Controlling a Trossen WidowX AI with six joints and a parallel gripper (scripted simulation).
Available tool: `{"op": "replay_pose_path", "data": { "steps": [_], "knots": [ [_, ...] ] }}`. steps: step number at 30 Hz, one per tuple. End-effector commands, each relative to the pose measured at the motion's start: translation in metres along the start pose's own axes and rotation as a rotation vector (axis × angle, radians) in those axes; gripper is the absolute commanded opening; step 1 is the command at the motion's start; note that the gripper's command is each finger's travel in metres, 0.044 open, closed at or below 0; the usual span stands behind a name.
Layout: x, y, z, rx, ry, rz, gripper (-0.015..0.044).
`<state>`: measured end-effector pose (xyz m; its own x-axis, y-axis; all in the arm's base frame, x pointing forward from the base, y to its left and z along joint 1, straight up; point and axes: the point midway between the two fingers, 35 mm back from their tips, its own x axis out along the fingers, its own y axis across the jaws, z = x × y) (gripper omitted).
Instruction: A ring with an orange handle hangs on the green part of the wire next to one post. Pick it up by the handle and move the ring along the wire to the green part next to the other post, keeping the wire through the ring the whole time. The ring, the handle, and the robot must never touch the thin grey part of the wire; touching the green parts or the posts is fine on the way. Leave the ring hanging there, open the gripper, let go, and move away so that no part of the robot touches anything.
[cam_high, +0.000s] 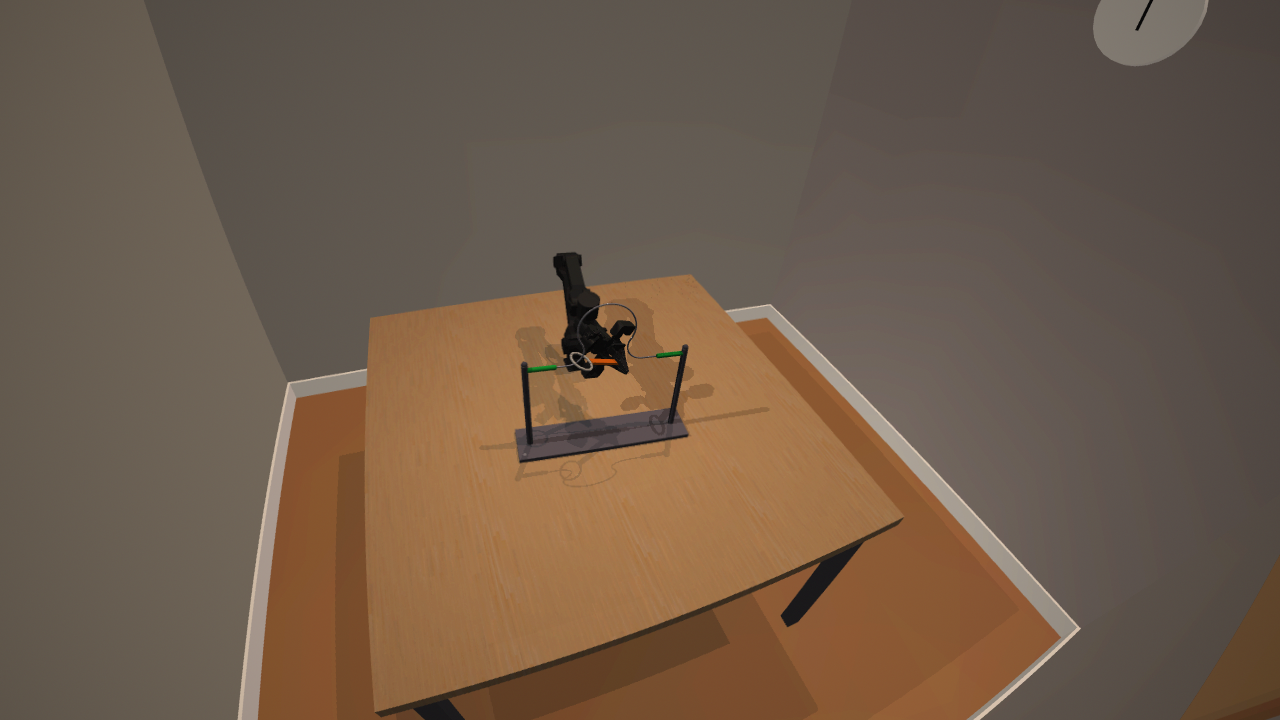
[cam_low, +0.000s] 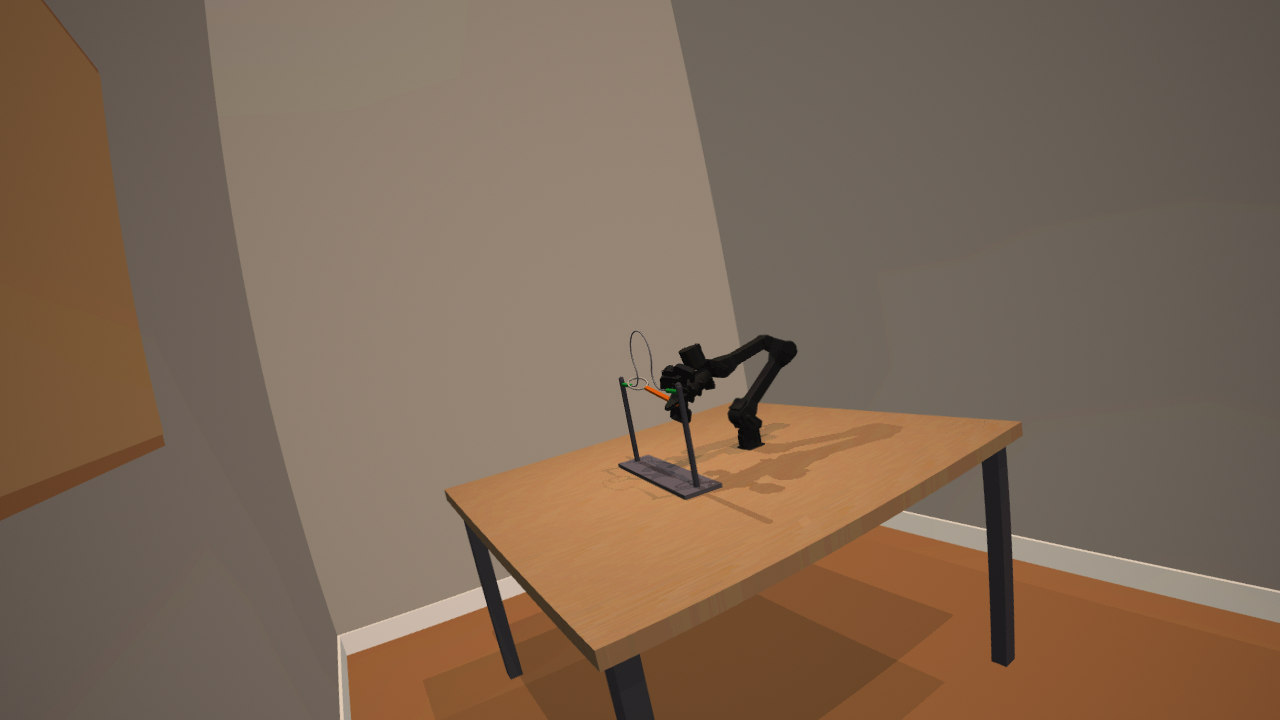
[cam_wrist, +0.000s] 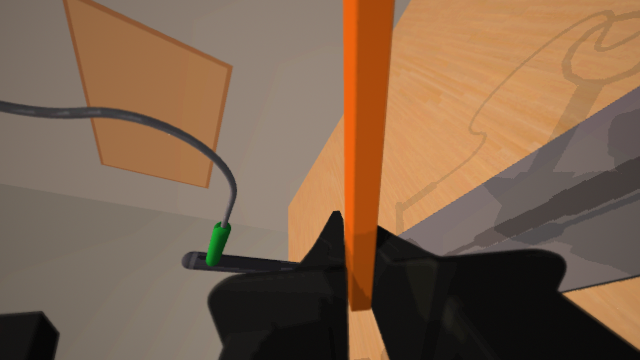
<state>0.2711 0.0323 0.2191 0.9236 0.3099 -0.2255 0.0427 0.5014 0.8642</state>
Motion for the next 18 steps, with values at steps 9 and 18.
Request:
{"op": "replay_pose_path", "data": {
  "steps": [9, 18],
  "knots": [
    [-0.0041, 0.011, 0.0034, 0.011, 0.004, 0.022, -0.015],
    [-0.0056, 0.0137, 0.0032, 0.026, 0.014, 0.024, -0.015]
  ]
}}
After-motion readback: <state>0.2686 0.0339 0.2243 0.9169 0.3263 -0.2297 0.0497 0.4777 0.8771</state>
